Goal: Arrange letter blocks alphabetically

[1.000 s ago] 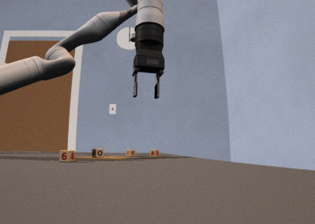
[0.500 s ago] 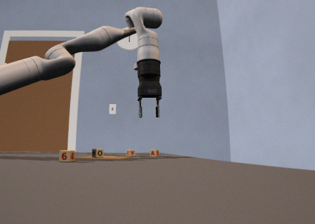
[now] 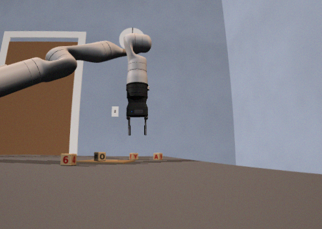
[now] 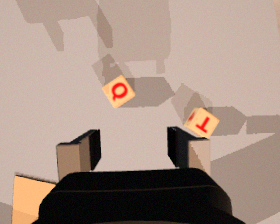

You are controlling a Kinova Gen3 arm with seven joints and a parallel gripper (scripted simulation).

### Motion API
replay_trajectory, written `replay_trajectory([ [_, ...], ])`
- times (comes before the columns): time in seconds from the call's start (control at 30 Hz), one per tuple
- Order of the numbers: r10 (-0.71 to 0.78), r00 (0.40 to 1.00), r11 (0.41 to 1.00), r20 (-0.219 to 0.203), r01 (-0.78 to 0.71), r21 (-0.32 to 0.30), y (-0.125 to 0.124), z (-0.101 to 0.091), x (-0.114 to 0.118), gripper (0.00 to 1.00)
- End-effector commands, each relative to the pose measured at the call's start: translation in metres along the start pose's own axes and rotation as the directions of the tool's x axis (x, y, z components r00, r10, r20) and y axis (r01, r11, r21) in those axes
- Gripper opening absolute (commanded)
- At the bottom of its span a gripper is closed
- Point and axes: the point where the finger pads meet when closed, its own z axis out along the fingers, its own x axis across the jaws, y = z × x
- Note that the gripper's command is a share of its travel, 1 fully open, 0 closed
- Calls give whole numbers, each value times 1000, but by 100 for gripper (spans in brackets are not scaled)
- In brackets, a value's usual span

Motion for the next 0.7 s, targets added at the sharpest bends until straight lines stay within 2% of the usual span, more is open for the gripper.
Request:
replay_trajectory([
  [0.0,5,1000,1000,10,-5,-13,-10,8,-9,100],
  [0.67,4,1000,1000,13,-4,-18,-14,11,-13,100],
])
